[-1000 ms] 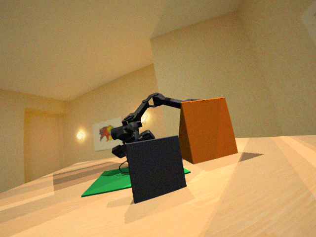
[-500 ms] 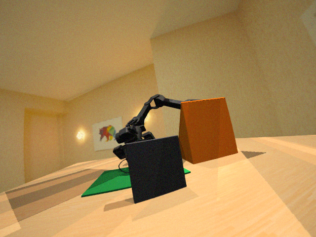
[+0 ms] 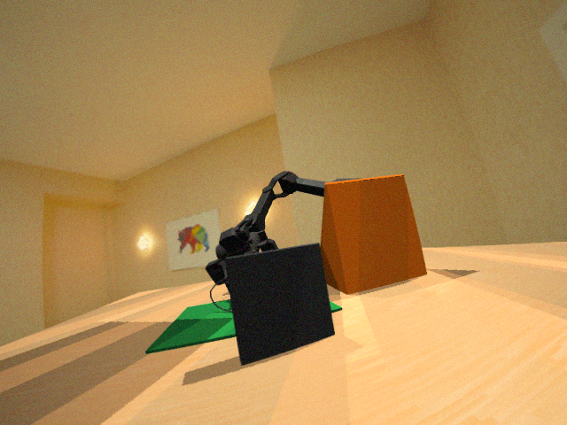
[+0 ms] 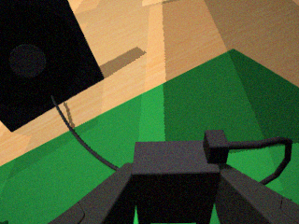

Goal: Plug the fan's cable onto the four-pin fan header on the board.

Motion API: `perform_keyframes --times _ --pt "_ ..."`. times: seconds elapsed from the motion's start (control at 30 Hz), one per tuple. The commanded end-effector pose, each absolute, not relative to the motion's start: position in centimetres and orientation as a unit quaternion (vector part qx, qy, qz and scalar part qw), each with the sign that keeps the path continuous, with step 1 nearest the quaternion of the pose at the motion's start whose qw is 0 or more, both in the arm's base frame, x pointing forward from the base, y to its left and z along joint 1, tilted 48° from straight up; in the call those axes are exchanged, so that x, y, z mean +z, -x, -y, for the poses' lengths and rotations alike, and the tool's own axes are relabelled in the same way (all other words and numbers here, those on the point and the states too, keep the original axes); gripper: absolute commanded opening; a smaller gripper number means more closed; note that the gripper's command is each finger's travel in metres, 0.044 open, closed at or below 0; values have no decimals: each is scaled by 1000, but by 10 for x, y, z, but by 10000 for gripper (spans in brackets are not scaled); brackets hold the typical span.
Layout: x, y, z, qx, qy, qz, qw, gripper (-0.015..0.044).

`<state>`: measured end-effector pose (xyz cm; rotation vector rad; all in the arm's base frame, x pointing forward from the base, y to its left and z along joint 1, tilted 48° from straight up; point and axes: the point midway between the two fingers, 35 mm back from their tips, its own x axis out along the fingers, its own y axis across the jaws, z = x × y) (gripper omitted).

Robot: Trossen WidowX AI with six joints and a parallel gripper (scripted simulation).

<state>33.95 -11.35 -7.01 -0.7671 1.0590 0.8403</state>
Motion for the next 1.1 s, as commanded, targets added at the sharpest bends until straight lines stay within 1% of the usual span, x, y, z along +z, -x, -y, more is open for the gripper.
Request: perform_keyframes --times 0.0,0.83,1.07 --pt "-66 -339 115 385 348 -450 727 0" --pt "-39 -338 126 390 375 -296 787 0" --pt "-37 -339 125 390 374 -298 787 0"
